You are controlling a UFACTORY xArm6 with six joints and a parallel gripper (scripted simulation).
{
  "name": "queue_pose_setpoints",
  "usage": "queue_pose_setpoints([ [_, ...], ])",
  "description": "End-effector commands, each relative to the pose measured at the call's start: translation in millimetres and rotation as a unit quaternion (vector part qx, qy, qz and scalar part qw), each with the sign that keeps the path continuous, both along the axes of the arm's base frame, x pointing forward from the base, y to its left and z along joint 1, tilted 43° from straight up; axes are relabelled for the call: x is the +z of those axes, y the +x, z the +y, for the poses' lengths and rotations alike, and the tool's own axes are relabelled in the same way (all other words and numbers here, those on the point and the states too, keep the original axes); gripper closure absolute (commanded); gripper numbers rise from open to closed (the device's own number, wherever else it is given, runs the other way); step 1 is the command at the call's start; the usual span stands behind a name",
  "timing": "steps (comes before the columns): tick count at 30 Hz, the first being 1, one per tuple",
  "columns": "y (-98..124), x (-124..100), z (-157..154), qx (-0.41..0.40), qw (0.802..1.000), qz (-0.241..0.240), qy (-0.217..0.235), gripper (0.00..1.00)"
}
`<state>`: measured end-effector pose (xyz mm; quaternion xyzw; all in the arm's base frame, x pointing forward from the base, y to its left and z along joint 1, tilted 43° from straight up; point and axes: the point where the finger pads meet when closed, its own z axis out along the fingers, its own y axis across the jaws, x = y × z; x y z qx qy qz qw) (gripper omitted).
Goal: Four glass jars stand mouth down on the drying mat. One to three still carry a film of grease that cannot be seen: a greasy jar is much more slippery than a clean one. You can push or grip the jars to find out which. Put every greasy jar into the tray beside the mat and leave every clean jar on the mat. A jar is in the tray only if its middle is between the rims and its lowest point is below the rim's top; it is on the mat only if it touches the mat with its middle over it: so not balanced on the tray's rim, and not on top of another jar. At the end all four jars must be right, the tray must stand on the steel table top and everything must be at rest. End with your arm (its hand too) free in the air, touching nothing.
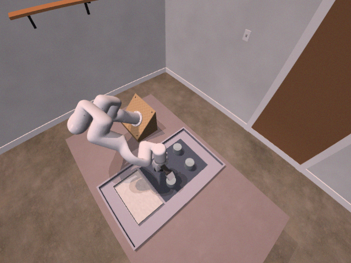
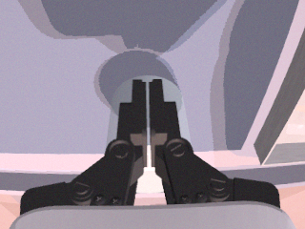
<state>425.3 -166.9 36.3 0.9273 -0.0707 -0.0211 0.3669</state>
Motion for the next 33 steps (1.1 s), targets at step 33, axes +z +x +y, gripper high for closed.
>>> queue_pose_setpoints([
  [33, -3.0, 0.9, 1.2, 0.001, 1.000, -0.002, 0.000, 1.00],
])
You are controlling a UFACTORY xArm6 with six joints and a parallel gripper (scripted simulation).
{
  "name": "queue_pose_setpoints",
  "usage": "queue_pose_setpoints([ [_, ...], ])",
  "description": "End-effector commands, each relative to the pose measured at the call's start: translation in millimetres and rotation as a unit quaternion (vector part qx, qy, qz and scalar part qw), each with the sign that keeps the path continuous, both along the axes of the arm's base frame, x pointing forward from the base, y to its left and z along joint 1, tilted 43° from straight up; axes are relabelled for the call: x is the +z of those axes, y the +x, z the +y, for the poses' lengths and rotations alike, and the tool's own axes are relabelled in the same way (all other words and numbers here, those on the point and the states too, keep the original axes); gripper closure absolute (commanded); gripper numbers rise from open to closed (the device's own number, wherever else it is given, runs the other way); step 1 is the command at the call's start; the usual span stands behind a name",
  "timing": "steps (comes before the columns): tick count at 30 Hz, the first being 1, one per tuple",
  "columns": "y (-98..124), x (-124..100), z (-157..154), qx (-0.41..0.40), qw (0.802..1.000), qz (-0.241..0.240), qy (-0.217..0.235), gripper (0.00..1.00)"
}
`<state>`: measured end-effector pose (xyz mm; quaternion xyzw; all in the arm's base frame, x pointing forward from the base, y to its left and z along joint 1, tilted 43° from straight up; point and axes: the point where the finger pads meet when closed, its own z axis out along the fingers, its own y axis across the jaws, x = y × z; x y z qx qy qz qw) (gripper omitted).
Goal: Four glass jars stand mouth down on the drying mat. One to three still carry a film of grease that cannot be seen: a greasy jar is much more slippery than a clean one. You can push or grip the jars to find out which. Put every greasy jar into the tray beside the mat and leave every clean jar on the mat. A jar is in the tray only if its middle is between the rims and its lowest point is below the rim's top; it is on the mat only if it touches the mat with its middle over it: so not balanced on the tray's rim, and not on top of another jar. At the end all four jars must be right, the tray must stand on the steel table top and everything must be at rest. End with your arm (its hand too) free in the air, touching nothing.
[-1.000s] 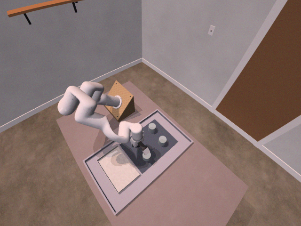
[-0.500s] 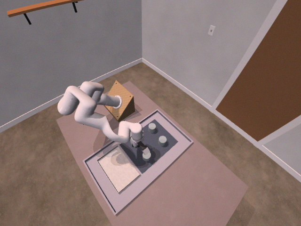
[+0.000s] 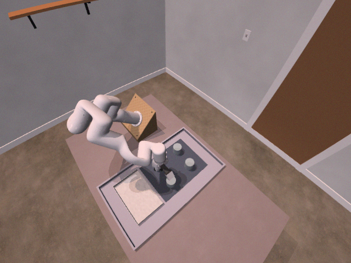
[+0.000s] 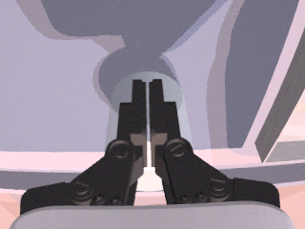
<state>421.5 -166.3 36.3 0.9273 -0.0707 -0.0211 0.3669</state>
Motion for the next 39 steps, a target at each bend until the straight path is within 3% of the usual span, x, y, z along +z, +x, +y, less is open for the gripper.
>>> queue_pose_setpoints([
  [1, 0.9, 0.9, 0.6, 0.001, 1.000, -0.002, 0.000, 1.00],
  [39, -3.4, 1.6, 2.0, 0.001, 1.000, -0.002, 0.000, 1.00],
])
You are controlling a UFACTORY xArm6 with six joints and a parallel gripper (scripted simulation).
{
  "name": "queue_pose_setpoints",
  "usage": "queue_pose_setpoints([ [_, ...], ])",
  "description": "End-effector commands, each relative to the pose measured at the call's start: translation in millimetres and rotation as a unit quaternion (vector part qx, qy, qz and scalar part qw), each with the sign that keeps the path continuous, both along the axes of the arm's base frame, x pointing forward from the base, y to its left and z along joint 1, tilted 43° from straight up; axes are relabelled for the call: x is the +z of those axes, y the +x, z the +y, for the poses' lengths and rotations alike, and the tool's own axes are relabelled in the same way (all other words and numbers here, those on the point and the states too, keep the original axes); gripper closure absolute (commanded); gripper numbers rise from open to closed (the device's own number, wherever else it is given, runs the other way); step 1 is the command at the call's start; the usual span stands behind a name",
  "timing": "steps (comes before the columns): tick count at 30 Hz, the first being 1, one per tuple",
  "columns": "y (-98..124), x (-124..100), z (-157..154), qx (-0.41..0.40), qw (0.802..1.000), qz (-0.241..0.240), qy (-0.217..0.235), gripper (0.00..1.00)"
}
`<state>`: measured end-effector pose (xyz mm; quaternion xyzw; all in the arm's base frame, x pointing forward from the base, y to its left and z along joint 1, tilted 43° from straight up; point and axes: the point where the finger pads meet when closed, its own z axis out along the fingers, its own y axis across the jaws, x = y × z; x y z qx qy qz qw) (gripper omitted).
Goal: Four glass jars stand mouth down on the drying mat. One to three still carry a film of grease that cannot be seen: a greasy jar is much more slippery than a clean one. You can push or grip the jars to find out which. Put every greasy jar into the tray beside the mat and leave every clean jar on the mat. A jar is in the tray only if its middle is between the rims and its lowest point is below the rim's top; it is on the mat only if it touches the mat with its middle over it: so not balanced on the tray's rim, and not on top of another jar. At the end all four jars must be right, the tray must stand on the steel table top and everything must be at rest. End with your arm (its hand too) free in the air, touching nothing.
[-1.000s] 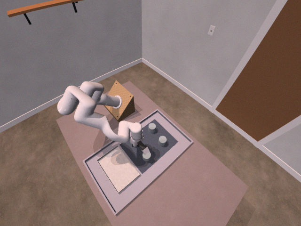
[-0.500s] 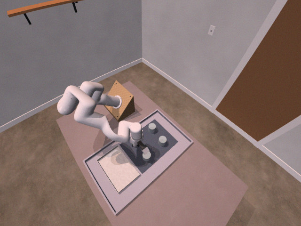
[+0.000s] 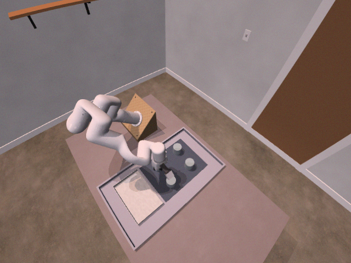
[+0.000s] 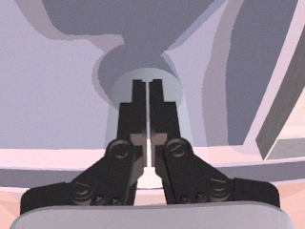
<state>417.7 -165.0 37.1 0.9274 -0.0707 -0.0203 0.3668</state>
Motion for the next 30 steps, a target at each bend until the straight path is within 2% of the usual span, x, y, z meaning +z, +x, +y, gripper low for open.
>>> queue_pose_setpoints([
  [1, 0.2, 0.9, 0.8, 0.000, 1.000, -0.001, 0.000, 1.00],
  [30, -2.9, 2.8, 3.2, 0.000, 1.000, -0.001, 0.000, 1.00],
])
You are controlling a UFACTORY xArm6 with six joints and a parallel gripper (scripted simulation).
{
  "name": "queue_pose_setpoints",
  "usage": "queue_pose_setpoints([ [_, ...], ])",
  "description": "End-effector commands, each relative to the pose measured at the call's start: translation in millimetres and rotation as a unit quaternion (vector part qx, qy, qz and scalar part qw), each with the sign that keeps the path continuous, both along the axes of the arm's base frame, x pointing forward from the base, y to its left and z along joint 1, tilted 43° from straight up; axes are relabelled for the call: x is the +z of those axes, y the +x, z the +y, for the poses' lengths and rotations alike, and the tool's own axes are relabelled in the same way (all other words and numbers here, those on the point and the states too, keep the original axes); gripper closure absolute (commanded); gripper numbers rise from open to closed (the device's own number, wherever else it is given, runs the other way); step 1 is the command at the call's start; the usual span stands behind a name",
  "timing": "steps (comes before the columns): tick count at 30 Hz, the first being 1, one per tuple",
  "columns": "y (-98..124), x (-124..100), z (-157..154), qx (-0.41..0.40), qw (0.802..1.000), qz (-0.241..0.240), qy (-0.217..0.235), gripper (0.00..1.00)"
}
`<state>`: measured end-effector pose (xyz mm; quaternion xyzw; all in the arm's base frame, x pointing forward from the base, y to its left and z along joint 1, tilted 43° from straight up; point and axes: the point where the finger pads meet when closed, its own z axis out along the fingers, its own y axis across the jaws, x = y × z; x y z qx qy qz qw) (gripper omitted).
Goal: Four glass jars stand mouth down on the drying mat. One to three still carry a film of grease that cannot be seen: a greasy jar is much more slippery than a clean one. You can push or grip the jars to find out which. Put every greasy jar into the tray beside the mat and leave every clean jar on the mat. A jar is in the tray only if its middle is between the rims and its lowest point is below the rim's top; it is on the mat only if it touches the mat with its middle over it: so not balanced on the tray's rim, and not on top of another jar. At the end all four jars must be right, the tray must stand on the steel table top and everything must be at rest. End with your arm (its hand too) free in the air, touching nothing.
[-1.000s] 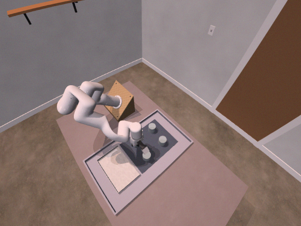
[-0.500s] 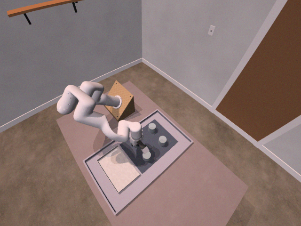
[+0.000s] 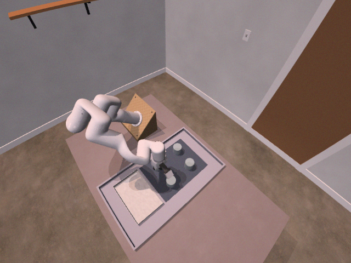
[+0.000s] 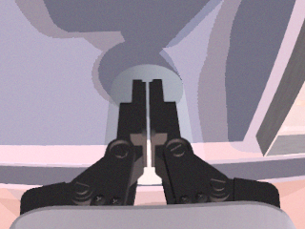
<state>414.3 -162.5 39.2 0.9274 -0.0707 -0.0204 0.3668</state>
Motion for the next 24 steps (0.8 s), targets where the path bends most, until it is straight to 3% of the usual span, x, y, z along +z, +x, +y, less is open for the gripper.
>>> queue_pose_setpoints([
  [1, 0.5, 0.8, 0.7, 0.000, 1.000, -0.001, 0.000, 1.00],
  [24, -2.1, 2.4, 2.6, 0.000, 1.000, -0.001, 0.000, 1.00],
])
